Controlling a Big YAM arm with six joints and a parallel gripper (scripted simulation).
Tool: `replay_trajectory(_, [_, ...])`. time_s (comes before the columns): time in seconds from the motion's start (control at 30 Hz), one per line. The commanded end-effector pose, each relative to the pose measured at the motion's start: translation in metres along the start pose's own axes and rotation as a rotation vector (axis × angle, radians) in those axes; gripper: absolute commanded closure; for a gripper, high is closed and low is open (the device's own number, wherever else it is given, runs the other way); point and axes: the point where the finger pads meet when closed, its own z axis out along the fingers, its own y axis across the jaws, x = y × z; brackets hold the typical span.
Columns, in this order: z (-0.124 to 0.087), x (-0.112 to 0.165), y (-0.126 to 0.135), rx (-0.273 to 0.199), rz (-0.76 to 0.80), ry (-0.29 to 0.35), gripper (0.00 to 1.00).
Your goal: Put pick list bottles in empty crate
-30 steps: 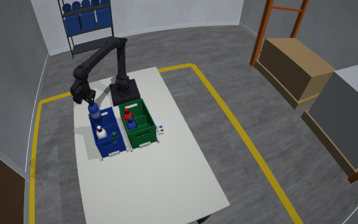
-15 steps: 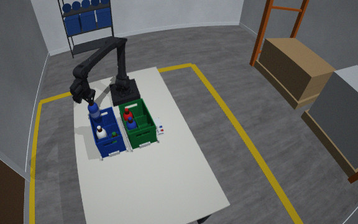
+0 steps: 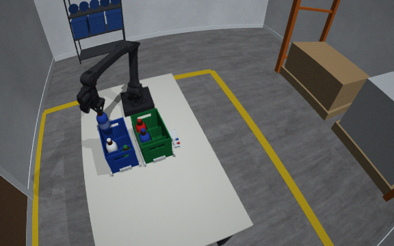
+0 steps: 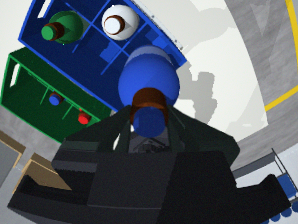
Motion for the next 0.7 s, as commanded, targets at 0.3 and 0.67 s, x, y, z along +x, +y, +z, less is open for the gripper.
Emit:
replay_trajectory(0.3, [-0.051, -0.011, 0.008, 0.002, 0.0, -0.117, 1.0])
replay_trajectory(0.67, [-0.05, -0.009, 0.031, -0.002, -0.001, -0.117, 1.0])
